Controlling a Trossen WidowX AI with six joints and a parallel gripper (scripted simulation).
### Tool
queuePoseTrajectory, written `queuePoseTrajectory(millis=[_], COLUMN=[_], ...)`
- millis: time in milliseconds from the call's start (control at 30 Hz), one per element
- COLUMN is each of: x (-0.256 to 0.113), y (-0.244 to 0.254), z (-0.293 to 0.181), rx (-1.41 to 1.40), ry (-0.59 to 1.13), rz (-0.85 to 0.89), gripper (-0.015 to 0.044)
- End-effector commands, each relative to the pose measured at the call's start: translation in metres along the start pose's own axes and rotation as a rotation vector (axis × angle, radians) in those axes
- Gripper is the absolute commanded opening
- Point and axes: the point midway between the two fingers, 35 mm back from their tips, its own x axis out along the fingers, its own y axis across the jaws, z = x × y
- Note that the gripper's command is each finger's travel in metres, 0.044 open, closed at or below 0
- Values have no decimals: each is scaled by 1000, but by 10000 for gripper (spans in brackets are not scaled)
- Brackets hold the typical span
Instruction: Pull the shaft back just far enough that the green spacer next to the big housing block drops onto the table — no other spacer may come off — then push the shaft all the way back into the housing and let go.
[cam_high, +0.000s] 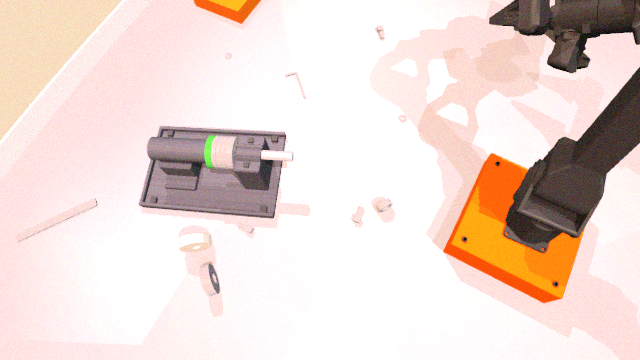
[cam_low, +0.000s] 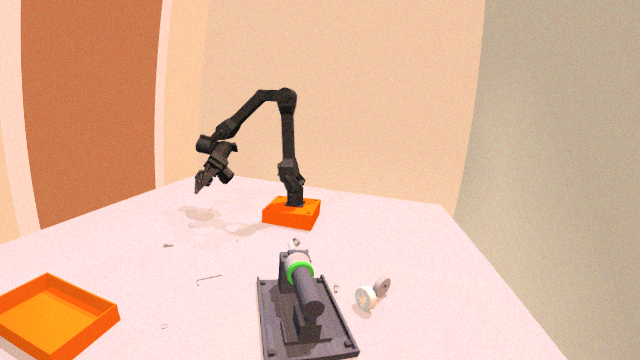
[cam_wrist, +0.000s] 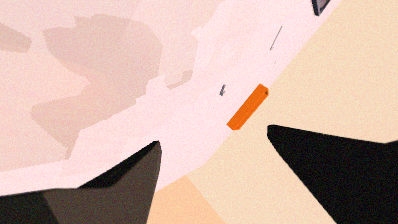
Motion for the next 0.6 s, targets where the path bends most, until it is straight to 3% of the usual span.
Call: queuePoseTrajectory(millis=[0, 300, 567], x=[2, 78, 124], y=[-1, -75, -157], z=[0, 18, 51], rx=[-5, -294, -594], ry=[-5, -212, -307], rz=[-1, -40, -108], gripper=[426, 440, 440])
